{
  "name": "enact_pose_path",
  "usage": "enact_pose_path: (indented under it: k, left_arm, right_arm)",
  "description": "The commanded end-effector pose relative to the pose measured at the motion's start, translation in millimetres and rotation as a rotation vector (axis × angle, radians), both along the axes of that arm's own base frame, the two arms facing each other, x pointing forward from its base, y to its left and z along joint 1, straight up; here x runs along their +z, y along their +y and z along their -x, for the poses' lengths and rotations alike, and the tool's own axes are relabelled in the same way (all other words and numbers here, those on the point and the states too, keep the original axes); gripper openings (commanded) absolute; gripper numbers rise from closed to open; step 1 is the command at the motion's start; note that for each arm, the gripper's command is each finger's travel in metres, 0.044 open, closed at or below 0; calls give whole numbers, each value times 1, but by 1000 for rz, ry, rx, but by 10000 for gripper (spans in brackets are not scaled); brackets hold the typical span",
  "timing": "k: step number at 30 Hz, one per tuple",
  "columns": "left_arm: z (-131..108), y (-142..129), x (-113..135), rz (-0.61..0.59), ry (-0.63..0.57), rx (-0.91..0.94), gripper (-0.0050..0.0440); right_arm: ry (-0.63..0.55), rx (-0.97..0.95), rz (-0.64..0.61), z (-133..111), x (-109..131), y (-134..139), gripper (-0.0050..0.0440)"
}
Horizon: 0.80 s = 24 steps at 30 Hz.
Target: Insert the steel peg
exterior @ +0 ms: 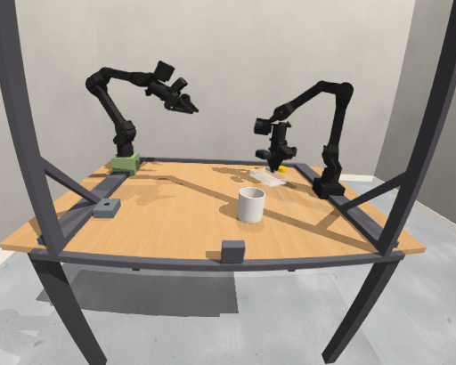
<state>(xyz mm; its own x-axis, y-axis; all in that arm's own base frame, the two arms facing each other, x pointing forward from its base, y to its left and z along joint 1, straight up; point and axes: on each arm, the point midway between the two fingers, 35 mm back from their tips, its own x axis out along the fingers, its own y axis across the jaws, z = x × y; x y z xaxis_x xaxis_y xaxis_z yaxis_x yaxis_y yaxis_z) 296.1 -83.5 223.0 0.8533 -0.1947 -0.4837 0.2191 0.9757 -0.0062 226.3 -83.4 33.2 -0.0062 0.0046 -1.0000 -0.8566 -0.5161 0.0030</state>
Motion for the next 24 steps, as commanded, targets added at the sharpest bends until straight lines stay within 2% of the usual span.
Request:
enact_pose_path:
  k: [1,7,15,24]
  left_arm:
    - [29,2,13,9,-17,-4,440]
    - [84,14,18,17,-29,-24,440]
    - [128,29,-4,-14,44,-38,440]
    - [132,30,-1,-12,39,-40,440]
  right_arm:
    - [-28,1,12,-6,7,-2,-50]
    - [-28,1,12,-6,7,-2,-50]
    - [-45,3,19,-8,13,-4,-50]
    - [-45,2,20,-3,26,-7,-50]
